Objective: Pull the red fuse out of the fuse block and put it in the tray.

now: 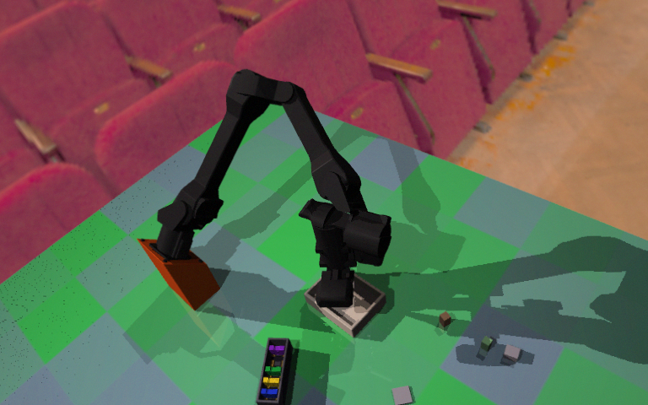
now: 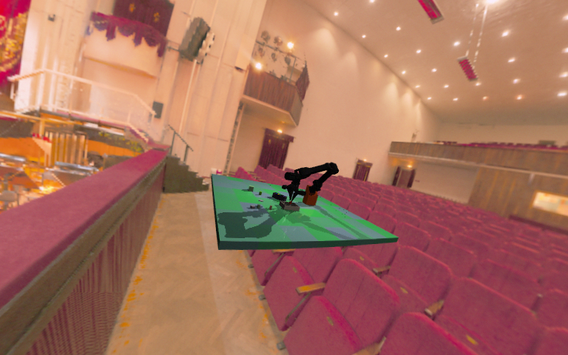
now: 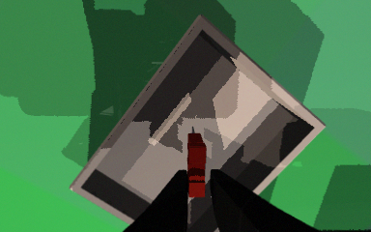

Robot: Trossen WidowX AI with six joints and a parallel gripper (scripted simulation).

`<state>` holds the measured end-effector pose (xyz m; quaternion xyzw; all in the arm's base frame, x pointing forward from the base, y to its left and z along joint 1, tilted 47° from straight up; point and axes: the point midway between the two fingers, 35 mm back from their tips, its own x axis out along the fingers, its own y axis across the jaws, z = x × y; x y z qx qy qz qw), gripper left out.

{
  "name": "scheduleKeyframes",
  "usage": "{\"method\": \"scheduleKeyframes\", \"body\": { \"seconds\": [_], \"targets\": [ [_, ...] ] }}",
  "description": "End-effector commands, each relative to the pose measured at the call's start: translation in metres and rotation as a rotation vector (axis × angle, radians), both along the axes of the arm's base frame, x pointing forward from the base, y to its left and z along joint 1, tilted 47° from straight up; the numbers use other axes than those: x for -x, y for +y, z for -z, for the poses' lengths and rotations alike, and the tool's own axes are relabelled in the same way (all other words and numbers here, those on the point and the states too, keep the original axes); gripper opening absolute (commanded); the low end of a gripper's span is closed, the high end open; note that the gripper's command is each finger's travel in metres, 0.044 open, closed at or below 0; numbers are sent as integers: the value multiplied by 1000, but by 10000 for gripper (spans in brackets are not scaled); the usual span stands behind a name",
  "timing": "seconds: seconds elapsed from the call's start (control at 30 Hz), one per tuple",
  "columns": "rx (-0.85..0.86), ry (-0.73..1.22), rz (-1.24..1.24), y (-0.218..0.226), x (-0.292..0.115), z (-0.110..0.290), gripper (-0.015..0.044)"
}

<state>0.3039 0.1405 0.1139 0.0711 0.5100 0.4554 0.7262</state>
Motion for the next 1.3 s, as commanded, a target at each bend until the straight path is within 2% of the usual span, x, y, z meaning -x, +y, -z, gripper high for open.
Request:
{"method": "scheduleKeyframes", "body": {
  "seconds": [0.0,0.27,0.4,1.27],
  "targets": [
    [0,-1,-1,0,0,0,131],
    [1,0,0,-2,0,-2,330],
    [6,7,4,-29,3,-23,330],
    [10,13,7,-29,4,-21,330]
  ]
}}
